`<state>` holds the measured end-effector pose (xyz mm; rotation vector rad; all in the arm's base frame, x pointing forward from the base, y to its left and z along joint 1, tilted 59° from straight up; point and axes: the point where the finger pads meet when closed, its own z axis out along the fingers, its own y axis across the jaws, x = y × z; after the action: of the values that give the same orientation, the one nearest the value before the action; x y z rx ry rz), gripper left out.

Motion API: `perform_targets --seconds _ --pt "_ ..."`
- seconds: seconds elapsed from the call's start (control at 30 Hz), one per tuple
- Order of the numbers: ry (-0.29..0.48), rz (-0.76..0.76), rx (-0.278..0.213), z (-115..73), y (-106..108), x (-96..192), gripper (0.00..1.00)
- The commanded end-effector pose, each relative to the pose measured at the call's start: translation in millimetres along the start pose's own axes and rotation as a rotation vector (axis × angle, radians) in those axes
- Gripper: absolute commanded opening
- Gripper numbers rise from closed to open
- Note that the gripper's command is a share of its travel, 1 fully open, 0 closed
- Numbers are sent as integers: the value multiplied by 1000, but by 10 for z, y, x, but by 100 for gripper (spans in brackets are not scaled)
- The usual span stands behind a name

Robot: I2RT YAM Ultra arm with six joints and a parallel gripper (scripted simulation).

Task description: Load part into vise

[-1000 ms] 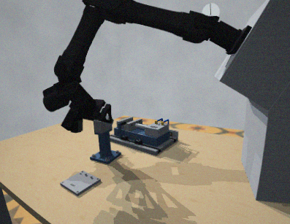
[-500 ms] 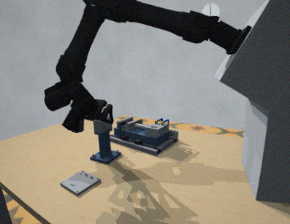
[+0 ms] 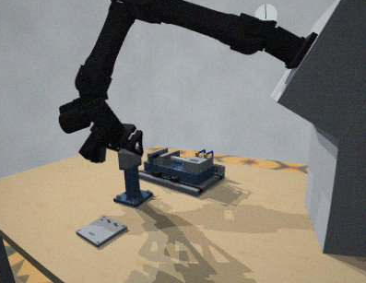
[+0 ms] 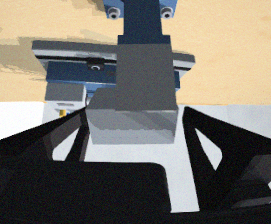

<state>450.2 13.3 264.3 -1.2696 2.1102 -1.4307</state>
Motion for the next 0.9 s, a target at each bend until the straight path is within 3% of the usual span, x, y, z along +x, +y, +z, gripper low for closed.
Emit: perform_targets --seconds 0.0,0.87 --pt "-31 -2 3 -3 5 42 81" --pt "-264 -4 7 -7 3 43 81"
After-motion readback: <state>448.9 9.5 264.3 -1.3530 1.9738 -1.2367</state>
